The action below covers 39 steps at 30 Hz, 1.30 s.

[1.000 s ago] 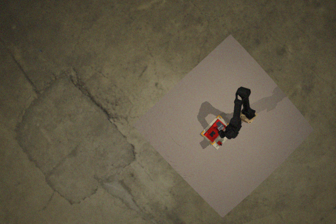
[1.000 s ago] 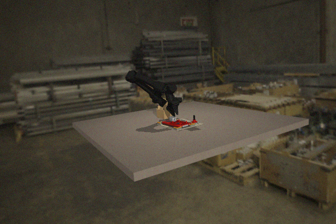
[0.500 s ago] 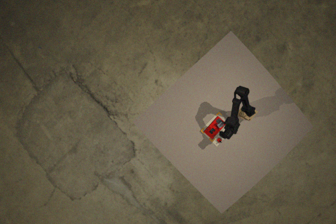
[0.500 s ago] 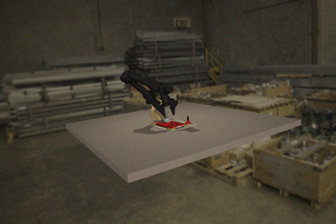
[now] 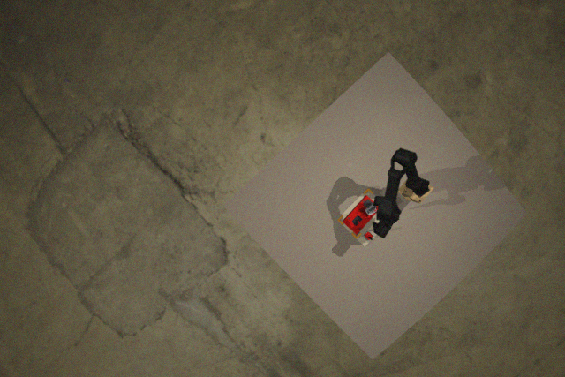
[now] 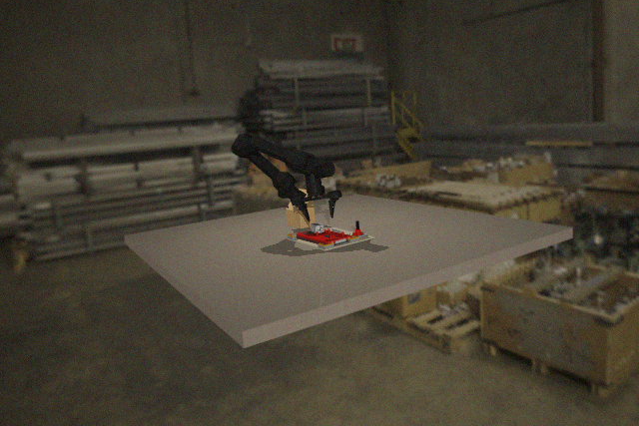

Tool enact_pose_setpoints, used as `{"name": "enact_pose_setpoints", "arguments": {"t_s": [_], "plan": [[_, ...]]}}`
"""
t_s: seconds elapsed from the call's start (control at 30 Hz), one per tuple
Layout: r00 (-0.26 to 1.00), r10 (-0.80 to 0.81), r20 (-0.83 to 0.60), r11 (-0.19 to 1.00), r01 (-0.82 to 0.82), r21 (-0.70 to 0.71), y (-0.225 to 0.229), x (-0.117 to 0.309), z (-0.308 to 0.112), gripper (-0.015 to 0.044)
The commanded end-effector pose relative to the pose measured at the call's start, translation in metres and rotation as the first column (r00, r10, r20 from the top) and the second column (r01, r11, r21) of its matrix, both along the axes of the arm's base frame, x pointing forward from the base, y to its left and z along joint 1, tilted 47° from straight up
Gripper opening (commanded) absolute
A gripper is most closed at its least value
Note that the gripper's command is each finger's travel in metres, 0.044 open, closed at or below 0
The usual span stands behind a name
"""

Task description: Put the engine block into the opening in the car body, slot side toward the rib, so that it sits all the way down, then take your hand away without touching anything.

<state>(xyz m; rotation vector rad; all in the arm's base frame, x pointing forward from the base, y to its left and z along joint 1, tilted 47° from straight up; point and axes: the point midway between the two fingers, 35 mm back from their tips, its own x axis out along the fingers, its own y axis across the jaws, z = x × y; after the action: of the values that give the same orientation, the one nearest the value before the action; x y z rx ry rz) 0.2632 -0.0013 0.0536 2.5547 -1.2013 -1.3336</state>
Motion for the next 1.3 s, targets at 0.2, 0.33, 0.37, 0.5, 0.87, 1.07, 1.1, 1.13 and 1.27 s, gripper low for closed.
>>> {"name": "enact_pose_setpoints", "arguments": {"t_s": [0.2,0.33,0.37,0.5,0.87,1.07,1.1,1.13,1.27], "plan": [[0.954,0.150,-0.260,0.980,-0.178,-0.089,0.002,0.000,0.009,0.0440],[0.907,0.201,-0.371,0.960,-0.257,-0.109,0.002,-0.001,0.013,0.0440],[0.893,0.212,-0.398,0.954,-0.277,-0.112,0.002,-0.001,0.014,0.0440],[0.826,0.253,-0.504,0.928,-0.355,-0.116,0.002,-0.002,0.019,0.0440],[0.797,0.266,-0.542,0.916,-0.384,-0.115,-0.008,0.000,0.010,0.0440],[0.797,0.266,-0.542,0.916,-0.384,-0.114,-0.013,0.002,0.005,0.0440],[0.797,0.266,-0.542,0.916,-0.384,-0.114,-0.014,0.002,0.004,0.0440],[0.797,0.266,-0.542,0.916,-0.384,-0.114,-0.015,0.003,0.003,0.0440],[0.797,0.266,-0.542,0.916,-0.384,-0.115,-0.019,0.004,-0.002,0.0440]]}}
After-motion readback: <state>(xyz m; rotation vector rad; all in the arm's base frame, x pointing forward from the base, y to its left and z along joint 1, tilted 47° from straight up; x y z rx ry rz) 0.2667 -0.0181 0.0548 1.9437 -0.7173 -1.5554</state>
